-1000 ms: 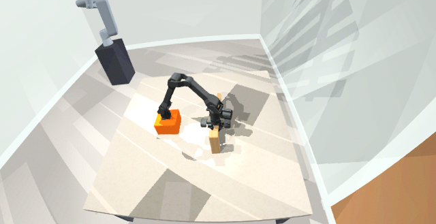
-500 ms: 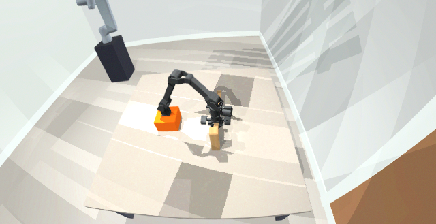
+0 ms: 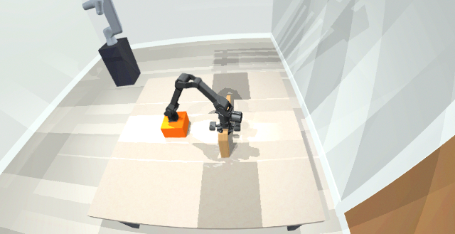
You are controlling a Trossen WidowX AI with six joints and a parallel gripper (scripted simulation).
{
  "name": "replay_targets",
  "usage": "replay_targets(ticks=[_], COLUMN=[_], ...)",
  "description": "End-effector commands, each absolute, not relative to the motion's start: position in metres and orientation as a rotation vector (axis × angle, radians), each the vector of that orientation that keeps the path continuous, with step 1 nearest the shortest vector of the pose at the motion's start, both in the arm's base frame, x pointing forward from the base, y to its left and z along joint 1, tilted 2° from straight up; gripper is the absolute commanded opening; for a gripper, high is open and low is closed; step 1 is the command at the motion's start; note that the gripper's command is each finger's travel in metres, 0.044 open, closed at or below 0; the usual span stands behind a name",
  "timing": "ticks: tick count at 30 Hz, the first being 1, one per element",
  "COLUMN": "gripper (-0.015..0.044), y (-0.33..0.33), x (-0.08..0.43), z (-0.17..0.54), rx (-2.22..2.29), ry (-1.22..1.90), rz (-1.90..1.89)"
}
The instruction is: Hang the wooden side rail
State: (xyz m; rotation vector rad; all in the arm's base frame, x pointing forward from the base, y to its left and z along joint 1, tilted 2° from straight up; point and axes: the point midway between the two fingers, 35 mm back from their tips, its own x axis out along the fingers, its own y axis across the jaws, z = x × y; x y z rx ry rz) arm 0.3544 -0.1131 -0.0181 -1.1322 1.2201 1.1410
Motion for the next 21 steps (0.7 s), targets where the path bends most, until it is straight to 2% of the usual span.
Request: replay_targets(ticks=[1,21], gripper=[0.0,0.0], y=[-0.1148,-0.1164], x=[0.3544,0.3551], z=[-0.0177,-0.0162], rx=[-1.138,-1.138], ry=[1.22,1.22], rz=[1.138,1.138])
